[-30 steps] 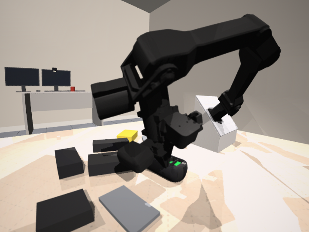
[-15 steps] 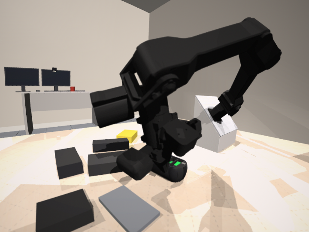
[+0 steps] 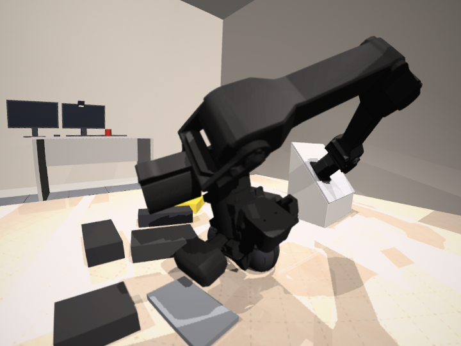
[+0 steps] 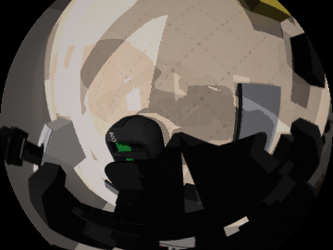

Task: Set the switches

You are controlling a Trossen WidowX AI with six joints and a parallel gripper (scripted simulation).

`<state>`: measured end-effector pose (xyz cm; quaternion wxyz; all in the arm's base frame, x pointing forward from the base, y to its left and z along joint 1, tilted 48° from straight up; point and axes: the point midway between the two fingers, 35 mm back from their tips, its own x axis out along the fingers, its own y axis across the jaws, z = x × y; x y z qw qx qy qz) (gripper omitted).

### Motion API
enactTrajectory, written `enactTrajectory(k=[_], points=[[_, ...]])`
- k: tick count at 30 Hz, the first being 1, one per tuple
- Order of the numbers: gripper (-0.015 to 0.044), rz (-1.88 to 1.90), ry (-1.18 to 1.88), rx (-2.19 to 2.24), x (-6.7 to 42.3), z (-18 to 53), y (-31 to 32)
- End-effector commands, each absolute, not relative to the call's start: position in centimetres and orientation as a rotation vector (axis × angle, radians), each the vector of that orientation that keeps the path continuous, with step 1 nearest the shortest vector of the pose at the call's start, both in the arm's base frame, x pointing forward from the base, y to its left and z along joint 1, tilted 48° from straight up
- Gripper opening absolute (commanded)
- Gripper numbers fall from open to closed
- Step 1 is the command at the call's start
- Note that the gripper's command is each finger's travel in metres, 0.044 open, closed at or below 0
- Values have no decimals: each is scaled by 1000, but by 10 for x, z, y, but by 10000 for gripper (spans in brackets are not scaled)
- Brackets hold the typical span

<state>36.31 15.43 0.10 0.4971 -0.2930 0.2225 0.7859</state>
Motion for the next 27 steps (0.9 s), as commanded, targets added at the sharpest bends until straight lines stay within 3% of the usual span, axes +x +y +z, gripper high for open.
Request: enactTrajectory(k=[1,27], points=[[0,1901,544,-698,362,-5,159],[0,1902,543,-697,355,-11,163]])
